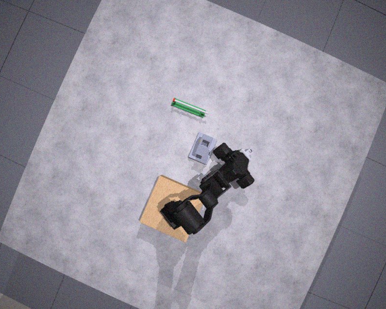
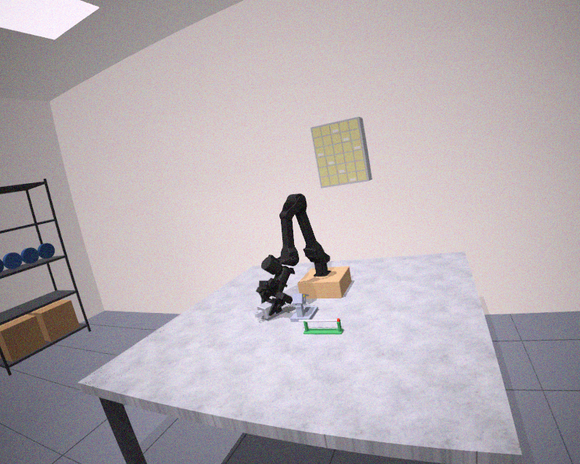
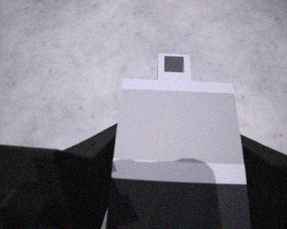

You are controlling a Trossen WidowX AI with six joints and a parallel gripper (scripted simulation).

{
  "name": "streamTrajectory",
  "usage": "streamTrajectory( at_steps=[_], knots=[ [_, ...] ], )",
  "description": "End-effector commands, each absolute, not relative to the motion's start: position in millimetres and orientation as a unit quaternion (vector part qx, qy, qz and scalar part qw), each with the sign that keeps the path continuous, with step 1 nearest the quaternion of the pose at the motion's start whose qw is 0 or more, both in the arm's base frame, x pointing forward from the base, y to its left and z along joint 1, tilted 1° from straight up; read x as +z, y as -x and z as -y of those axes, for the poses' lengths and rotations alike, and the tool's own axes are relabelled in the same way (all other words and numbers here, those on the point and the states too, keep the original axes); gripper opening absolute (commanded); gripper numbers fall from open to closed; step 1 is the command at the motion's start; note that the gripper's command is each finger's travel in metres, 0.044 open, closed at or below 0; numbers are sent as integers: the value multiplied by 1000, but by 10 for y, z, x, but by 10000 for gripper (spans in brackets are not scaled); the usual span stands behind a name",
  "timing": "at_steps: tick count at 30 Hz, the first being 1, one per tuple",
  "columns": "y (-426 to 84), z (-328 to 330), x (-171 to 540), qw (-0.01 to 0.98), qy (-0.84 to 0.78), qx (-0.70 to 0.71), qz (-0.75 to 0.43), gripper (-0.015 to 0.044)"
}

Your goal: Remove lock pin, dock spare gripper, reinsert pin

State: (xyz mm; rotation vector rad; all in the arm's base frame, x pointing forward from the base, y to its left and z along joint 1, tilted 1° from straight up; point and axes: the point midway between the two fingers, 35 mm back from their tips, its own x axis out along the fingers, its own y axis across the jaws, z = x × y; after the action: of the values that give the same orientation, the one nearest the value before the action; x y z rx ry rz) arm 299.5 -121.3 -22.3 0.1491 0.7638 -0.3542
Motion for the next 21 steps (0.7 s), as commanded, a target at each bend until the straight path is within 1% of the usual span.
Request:
streamTrajectory(
  at_steps=[1, 21],
  knots=[
    [-3051, 1239, -90, 913, -71, -174, -361, 0],
    [-3060, 1246, 407, 914, -71, -174, -361, 0]
  ],
)
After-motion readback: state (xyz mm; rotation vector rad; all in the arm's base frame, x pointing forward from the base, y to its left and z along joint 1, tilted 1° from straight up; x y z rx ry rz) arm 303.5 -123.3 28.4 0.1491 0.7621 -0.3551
